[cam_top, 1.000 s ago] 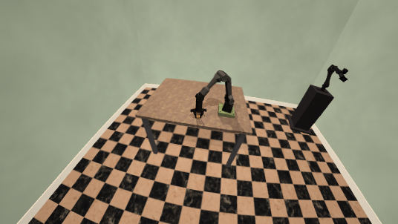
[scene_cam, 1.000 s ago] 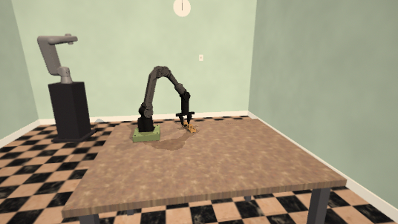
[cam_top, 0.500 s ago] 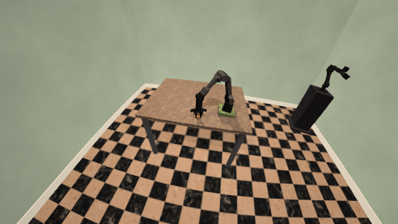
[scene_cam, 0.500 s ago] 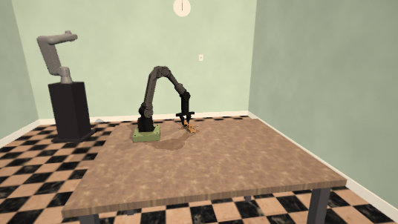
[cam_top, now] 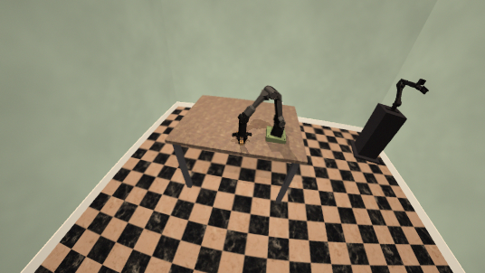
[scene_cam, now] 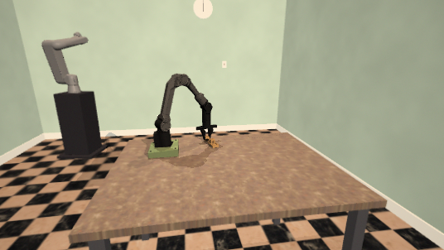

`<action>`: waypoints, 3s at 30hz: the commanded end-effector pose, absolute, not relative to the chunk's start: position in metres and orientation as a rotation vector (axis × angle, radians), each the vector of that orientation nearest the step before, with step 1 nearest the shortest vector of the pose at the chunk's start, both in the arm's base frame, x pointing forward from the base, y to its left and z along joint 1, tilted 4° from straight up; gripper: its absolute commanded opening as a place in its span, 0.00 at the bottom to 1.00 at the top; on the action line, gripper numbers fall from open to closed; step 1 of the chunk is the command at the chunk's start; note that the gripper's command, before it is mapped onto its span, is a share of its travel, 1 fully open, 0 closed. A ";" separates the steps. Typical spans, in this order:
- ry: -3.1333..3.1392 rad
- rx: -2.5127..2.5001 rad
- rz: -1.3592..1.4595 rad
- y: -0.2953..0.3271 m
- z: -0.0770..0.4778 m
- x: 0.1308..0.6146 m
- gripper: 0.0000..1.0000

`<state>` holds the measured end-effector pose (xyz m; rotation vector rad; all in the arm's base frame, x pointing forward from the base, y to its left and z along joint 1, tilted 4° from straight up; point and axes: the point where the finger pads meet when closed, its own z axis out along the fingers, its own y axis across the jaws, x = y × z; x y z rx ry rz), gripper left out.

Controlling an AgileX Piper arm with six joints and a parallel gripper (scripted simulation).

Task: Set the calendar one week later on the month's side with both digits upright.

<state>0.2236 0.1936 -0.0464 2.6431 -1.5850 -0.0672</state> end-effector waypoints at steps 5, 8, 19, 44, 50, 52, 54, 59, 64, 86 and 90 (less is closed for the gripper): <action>-1.583 2.642 -0.069 0.193 -0.046 0.223 0.35; -1.586 2.646 -0.066 0.195 -0.039 0.225 0.35; -1.587 2.646 -0.065 0.196 0.020 0.229 0.35; -1.582 2.645 -0.065 0.107 0.061 0.283 0.35; -1.584 2.645 -0.067 0.088 0.063 0.289 0.35; -1.583 2.644 -0.067 0.088 0.063 0.289 0.35; -1.583 2.644 -0.067 0.088 0.063 0.289 0.35; -1.583 2.644 -0.067 0.088 0.063 0.289 0.35; -1.583 2.643 -0.069 0.088 0.061 0.288 0.35; -1.581 2.640 -0.071 0.085 -0.009 0.283 0.35; -1.581 2.640 -0.071 0.085 -0.021 0.282 0.35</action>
